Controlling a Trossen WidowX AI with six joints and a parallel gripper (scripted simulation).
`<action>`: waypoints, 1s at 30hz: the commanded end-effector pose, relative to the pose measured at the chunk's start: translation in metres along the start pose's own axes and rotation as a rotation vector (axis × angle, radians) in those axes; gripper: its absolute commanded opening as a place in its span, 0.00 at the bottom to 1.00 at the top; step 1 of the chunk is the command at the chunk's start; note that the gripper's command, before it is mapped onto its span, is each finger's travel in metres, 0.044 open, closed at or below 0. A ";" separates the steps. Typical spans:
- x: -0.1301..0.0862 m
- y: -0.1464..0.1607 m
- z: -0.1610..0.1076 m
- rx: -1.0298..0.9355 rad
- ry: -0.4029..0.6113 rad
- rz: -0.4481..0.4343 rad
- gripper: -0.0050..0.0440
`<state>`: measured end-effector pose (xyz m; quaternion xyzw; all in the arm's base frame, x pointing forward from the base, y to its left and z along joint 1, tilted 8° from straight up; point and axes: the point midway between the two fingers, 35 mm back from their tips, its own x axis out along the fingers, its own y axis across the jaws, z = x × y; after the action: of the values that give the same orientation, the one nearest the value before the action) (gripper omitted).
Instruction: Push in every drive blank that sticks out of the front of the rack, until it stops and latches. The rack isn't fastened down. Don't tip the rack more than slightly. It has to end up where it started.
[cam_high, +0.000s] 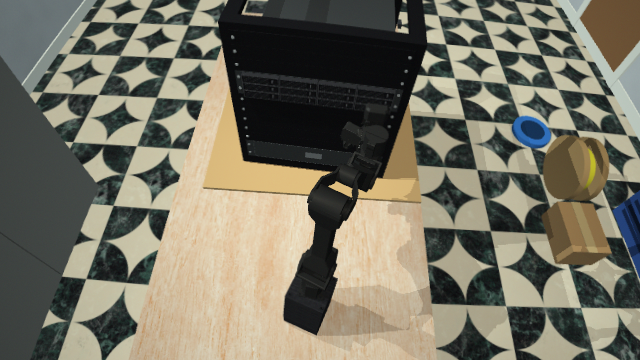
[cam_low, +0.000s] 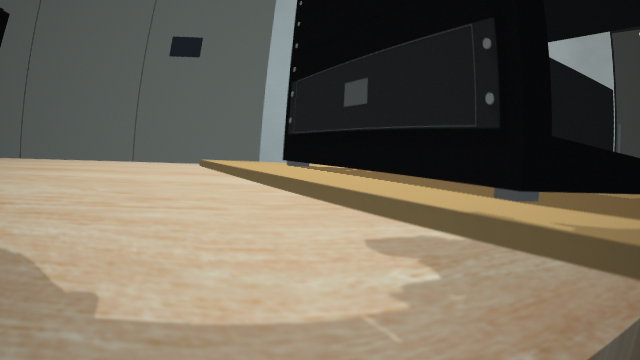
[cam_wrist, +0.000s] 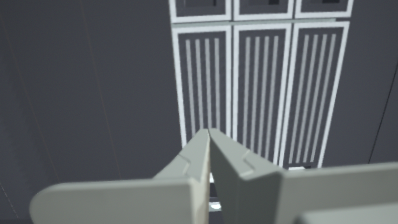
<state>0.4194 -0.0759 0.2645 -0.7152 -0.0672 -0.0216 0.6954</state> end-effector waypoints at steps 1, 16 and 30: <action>0.005 -0.006 -0.001 -0.010 0.003 -0.014 0.00; 0.007 -0.006 -0.001 -0.010 0.003 -0.014 0.00; 0.008 -0.006 -0.001 -0.010 0.003 -0.014 0.00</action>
<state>0.4239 -0.0756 0.2652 -0.7152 -0.0672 -0.0215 0.6954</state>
